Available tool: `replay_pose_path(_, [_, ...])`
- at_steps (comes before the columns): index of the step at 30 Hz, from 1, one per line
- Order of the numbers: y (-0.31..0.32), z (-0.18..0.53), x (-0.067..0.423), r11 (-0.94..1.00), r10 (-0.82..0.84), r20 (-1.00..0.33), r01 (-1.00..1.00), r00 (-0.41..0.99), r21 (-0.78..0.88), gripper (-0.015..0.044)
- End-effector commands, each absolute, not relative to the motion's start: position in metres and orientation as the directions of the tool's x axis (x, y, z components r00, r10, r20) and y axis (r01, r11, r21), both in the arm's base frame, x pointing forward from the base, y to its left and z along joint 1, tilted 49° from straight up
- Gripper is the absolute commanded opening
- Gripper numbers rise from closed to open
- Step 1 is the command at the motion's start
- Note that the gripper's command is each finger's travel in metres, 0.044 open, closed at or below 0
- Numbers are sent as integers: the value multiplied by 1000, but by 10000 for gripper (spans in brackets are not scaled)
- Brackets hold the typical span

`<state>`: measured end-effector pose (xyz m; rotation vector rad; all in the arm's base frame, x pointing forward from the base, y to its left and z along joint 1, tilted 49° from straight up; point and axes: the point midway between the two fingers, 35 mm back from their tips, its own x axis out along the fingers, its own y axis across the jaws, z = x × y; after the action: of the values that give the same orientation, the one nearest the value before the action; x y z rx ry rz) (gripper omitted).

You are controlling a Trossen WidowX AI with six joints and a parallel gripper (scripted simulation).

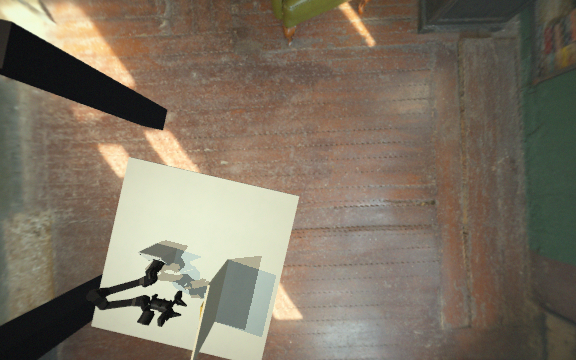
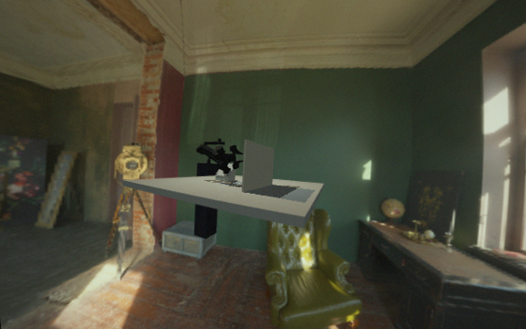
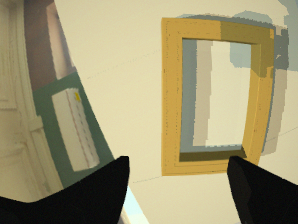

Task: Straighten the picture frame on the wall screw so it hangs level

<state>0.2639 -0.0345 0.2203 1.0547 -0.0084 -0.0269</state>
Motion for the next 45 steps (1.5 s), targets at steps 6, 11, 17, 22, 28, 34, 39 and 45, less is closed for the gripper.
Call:
replay_pose_path(6, [-36,224,284,498,-31,-5,19,1000,867,260])
replay_pose_path(11, [-38,224,319,498,-31,-3,18,1000,867,260])
replay_pose_path(17, [-37,219,344,497,-31,-3,17,1000,867,260])
replay_pose_path(22, [-37,219,344,497,-31,-3,17,1000,867,260])
replay_pose_path(28, [-37,219,344,497,-31,-3,17,1000,867,260])
replay_pose_path(34, [-37,219,346,497,-31,-2,17,1000,867,260])
replay_pose_path(39, [-37,220,352,497,-31,-2,17,1000,867,260])
replay_pose_path(45, [-38,220,362,497,-31,-2,17,1000,867,260])
